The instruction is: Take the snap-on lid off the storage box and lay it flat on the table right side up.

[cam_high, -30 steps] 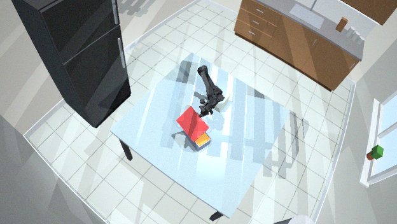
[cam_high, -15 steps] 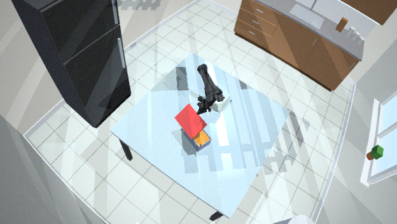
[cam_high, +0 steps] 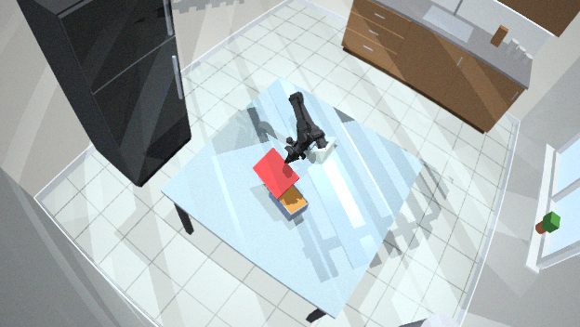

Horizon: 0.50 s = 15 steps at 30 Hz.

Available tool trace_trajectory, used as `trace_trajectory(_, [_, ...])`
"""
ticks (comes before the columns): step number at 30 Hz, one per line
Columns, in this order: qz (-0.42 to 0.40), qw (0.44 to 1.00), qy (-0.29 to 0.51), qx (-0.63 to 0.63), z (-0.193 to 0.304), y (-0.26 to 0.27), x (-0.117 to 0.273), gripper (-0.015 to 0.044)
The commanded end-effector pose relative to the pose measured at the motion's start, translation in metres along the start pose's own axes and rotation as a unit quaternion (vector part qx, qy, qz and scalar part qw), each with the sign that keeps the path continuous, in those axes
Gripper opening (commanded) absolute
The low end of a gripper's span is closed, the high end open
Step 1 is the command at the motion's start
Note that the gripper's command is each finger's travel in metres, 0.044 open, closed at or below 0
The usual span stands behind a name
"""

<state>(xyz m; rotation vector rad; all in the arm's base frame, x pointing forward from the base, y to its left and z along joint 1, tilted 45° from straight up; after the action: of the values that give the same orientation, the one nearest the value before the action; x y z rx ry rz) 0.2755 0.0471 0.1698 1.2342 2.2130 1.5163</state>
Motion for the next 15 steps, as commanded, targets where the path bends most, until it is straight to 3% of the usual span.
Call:
trace_trajectory(1, [0.001, 1.000, 0.002, 0.002, -0.008, 0.001, 0.001, 0.0000])
trace_trajectory(15, [0.001, 1.000, 0.002, 0.003, -0.036, 0.007, 0.002, 0.0000])
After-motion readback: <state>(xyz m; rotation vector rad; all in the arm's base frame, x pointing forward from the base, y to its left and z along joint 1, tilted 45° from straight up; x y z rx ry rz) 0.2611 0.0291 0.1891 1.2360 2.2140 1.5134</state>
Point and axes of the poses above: the point midway between the two fingers, 35 mm back from their tips, its own x axis back along the fingers, its own y axis across the jaws, z = x × y, the point moved 6 cm from there along x, back along the fingers, and after that the axes turned 15 degrees about -x, right-handed, at the moved point
